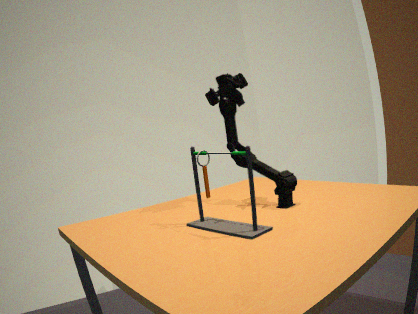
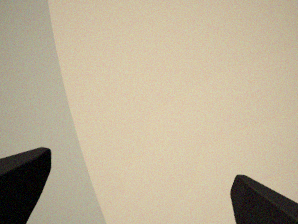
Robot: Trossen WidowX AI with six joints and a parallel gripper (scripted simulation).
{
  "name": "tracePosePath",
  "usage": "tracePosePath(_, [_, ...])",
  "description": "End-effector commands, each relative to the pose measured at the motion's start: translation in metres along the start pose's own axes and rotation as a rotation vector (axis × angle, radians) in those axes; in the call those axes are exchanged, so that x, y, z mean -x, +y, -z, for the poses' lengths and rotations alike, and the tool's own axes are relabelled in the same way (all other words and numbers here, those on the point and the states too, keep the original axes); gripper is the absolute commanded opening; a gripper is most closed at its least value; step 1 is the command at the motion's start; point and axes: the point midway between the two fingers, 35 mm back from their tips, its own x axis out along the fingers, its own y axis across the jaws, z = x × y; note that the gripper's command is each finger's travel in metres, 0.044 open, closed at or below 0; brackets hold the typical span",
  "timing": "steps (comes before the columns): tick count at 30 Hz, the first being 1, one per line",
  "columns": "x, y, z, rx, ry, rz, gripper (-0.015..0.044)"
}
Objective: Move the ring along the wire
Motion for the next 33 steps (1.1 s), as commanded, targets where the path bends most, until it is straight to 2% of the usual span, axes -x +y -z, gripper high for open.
tracePosePath(1, [0.0, 0.001, 0.0, 0.001, -0.001, 0.001, 0.0374])
tracePosePath(9, [0.008, 0.047, 0.0, 0.101, -0.054, 0.043, 0.0164])
tracePosePath(22, [-0.016, 0.122, 0.027, 0.321, -0.12, 0.148, 0.016])
tracePosePath(33, [-0.064, 0.141, 0.063, 0.496, -0.124, 0.249, 0.016])
